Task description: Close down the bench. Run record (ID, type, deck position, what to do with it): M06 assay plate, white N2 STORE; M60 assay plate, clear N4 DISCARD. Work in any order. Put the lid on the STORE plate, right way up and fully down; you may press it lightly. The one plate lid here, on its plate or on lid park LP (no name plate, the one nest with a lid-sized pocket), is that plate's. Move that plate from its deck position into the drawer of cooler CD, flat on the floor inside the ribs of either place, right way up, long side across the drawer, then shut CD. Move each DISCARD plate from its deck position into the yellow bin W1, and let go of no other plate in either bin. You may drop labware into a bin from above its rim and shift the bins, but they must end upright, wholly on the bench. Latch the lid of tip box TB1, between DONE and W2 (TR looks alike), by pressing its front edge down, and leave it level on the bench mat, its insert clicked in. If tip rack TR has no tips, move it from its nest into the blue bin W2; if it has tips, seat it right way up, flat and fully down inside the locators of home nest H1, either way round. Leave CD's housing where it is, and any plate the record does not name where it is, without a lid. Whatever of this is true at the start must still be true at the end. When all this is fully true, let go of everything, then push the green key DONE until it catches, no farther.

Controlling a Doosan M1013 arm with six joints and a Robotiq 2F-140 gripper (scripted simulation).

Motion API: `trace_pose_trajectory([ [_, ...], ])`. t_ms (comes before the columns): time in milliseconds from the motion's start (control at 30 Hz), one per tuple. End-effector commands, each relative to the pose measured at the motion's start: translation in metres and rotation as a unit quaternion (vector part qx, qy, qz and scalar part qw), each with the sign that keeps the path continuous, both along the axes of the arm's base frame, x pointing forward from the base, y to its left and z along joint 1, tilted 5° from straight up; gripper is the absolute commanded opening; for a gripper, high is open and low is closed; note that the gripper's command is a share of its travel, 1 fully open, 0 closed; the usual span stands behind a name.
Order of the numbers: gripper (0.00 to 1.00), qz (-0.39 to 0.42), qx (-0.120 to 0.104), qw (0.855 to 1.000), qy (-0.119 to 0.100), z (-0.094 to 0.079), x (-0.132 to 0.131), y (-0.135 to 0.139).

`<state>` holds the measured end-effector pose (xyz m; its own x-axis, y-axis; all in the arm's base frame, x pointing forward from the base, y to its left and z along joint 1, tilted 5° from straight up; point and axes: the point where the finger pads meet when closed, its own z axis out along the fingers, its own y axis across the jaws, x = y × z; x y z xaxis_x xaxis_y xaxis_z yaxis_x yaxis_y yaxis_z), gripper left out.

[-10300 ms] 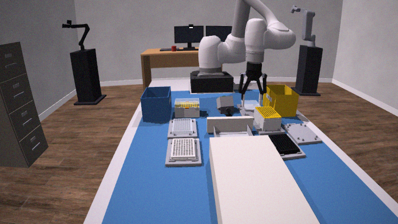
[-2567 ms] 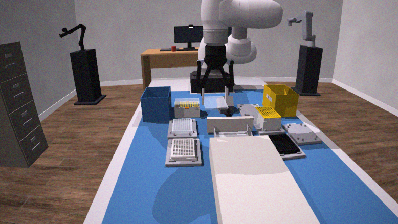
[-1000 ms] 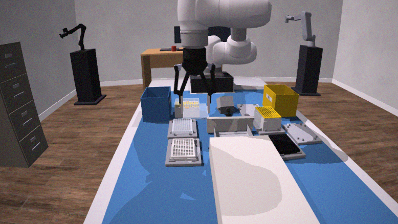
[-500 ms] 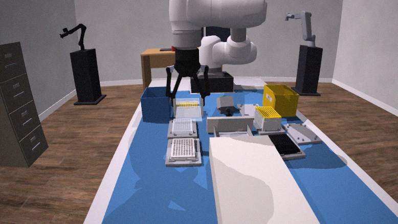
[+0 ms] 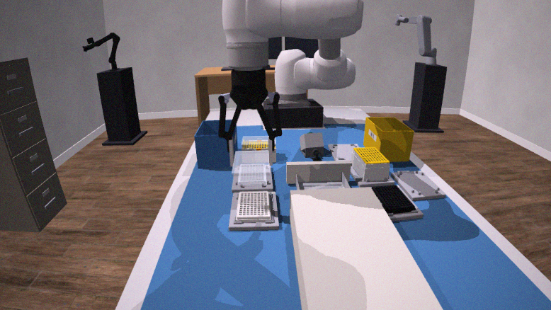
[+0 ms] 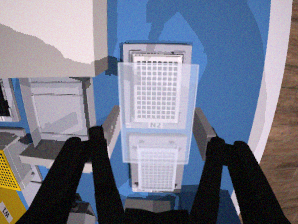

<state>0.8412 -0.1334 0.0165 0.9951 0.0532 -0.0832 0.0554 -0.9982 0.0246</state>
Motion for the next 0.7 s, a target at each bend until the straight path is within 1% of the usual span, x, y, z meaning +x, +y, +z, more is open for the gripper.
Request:
trace_pose_trajectory([
  [0,0.0,0.0,0.0,1.0,0.0,0.0,0.001,-0.001],
  [300,0.0,0.0,0.0,1.0,0.0,0.0,0.001,0.0],
  [667,0.0,0.0,0.0,1.0,0.0,-0.014,-0.001,0.0],
])
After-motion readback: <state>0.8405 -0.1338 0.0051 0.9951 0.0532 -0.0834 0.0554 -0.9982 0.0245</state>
